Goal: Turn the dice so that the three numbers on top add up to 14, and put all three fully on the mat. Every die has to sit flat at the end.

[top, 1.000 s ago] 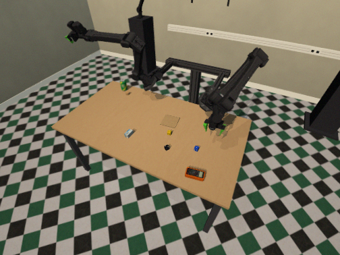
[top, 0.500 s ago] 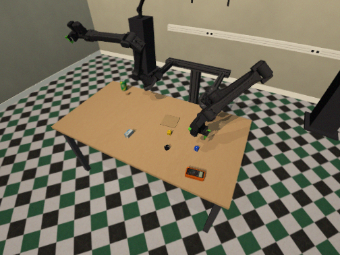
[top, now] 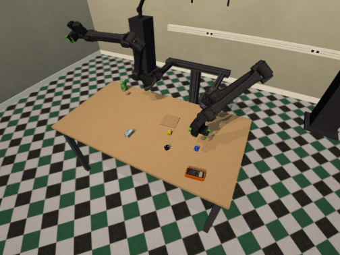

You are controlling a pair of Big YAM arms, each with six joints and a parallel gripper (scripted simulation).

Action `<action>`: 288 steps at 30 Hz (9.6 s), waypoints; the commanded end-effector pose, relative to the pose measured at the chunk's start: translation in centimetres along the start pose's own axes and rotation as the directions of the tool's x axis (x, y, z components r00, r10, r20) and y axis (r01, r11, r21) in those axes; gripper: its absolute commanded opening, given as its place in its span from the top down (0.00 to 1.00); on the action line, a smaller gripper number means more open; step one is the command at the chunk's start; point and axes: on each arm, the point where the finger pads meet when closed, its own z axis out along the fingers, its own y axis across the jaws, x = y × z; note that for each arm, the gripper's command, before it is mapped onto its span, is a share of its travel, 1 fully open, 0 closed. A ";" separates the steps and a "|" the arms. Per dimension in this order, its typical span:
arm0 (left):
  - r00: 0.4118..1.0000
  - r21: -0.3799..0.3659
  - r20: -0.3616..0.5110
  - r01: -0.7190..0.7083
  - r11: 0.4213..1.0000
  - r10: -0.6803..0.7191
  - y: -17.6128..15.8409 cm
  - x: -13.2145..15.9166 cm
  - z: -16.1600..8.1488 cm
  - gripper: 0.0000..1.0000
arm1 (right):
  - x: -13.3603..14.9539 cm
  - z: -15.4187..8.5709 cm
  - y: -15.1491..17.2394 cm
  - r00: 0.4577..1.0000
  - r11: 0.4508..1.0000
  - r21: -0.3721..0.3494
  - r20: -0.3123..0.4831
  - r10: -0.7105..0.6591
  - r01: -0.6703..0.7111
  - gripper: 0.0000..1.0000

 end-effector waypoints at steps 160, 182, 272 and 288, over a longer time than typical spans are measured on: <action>0.016 -0.012 -0.006 -1.000 0.016 1.000 0.4 -0.7 11.2 0.55 | -2.2 -0.9 -0.3 0.999 1.000 0.006 0.053 0.008 -0.008 0.00; 0.017 -0.012 -0.006 -1.000 0.017 1.000 0.4 -0.7 11.2 0.55 | -2.2 -0.9 -0.3 0.999 1.000 0.006 0.053 0.008 -0.008 0.00; 0.015 -0.006 -0.004 -1.000 0.014 1.000 0.4 -0.5 12.3 0.55 | -2.2 -0.9 -0.3 0.999 1.000 0.006 0.053 0.008 -0.008 0.00; 0.012 -0.002 -0.004 -1.000 0.012 1.000 0.3 -0.2 14.8 0.55 | -2.2 -0.9 -0.3 0.999 1.000 0.006 0.053 0.008 -0.008 0.00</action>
